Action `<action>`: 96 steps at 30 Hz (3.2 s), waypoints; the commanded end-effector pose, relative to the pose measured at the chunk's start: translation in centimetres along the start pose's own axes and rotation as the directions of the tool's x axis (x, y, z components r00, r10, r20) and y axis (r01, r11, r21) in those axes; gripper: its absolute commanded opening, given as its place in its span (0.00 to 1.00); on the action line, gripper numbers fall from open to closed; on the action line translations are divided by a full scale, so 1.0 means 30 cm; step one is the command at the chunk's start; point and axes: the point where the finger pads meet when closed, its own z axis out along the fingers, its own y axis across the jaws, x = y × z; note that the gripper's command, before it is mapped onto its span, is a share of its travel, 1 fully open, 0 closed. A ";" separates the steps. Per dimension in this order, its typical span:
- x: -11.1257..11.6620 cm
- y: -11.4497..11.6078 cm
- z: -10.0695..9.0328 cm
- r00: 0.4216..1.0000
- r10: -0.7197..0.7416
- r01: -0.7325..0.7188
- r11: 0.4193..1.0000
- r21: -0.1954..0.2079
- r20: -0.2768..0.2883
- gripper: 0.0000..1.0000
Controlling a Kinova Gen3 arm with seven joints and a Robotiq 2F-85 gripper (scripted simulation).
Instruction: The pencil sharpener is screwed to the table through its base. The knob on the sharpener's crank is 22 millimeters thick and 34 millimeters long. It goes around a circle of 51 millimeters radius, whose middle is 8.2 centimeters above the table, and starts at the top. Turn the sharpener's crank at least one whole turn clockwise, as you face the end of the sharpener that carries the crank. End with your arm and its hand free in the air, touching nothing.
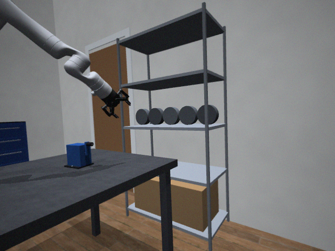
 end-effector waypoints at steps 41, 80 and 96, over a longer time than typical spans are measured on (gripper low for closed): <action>0.288 -0.267 0.124 0.977 -0.169 0.201 0.933 0.299 -0.130 1.00; 0.389 -0.552 0.098 0.929 -0.344 0.350 0.700 0.622 -0.136 1.00; 0.388 -0.581 0.081 0.918 -0.377 0.358 0.655 0.665 -0.123 1.00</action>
